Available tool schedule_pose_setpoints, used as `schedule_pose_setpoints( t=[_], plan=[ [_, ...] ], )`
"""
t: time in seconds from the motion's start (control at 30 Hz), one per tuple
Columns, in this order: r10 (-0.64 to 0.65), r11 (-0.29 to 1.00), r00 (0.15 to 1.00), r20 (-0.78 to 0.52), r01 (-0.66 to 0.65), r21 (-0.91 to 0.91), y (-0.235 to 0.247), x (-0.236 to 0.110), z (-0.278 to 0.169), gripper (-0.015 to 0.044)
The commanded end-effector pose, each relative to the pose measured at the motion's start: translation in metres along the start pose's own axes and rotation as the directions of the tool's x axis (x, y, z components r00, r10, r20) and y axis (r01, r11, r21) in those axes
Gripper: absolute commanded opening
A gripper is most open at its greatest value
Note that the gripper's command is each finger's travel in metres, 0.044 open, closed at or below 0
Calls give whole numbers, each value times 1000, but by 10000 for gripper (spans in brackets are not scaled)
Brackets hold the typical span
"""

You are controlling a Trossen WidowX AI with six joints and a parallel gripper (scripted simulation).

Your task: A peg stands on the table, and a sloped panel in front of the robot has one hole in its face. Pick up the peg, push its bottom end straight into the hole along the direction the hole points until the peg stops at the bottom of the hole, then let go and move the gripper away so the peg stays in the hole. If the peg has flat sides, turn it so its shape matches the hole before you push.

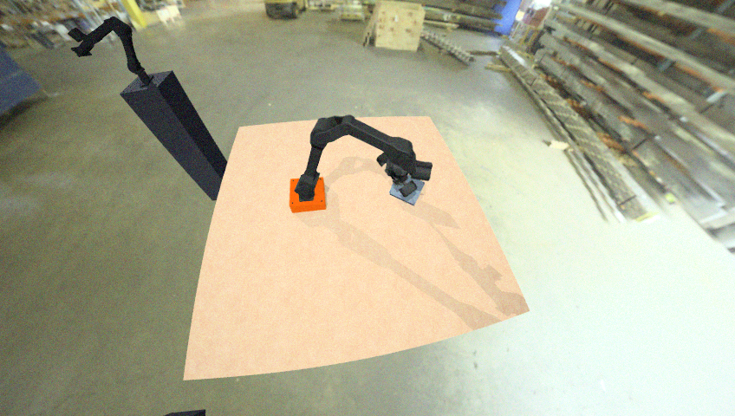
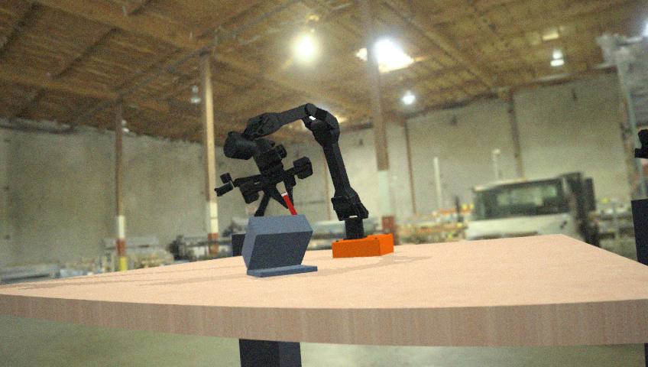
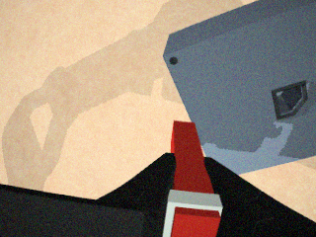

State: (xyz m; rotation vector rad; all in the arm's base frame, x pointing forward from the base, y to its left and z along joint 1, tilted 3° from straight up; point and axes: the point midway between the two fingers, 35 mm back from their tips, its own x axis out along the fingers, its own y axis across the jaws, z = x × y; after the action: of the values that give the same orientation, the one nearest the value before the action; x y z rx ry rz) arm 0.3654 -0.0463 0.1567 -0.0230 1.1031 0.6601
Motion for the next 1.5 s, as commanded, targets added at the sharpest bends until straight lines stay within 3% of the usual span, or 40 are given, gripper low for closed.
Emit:
schedule_pose_setpoints(
  t=[0.0, 1.47],
  plan=[
    [2, 1000, 1000, 19, -1, -31, -4, -4, -1, 0],
    [-13, 944, 983, 185, 73, -322, -43, -42, -13, 0]
  ],
)
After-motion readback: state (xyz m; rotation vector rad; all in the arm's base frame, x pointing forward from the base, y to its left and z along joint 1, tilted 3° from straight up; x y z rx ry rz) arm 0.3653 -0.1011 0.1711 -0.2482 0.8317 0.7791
